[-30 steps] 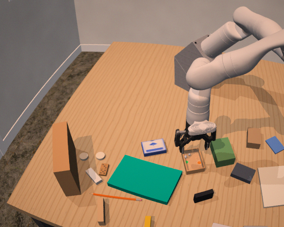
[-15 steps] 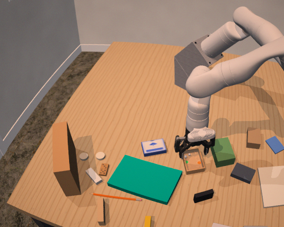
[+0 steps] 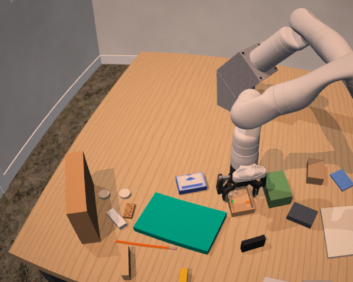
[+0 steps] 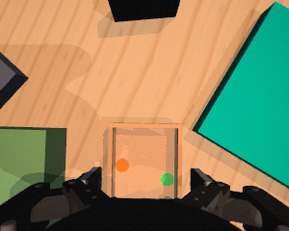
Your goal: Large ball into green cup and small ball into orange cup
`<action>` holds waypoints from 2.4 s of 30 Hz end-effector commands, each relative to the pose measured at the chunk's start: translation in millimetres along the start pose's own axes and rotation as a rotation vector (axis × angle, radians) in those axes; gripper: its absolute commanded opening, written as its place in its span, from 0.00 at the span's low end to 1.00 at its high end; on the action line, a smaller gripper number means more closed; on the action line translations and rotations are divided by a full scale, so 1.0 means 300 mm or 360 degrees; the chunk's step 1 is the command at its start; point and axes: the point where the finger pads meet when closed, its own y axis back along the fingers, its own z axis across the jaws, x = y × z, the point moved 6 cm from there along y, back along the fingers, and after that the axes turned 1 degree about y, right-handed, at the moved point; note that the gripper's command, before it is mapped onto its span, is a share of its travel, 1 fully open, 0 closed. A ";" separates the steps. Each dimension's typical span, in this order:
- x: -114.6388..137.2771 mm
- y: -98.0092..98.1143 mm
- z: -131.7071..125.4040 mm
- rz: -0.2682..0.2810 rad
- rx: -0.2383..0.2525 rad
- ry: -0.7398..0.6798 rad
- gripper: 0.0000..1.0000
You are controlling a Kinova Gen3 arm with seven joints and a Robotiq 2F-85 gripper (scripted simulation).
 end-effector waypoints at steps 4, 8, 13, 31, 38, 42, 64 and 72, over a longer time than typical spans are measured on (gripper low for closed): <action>-0.001 -0.021 0.001 -0.0007 -0.0004 0.0019 0.95; -0.001 -0.024 0.001 -0.0007 -0.0004 0.0018 0.95; -0.001 -0.024 0.001 -0.0007 -0.0004 0.0018 0.95; -0.001 -0.024 0.001 -0.0007 -0.0004 0.0018 0.95; -0.001 -0.024 0.001 -0.0007 -0.0004 0.0018 0.95; -0.001 -0.024 0.001 -0.0007 -0.0004 0.0018 0.95; -0.001 -0.024 0.001 -0.0007 -0.0004 0.0018 0.74; -0.001 -0.024 0.001 -0.0007 -0.0004 0.0018 0.74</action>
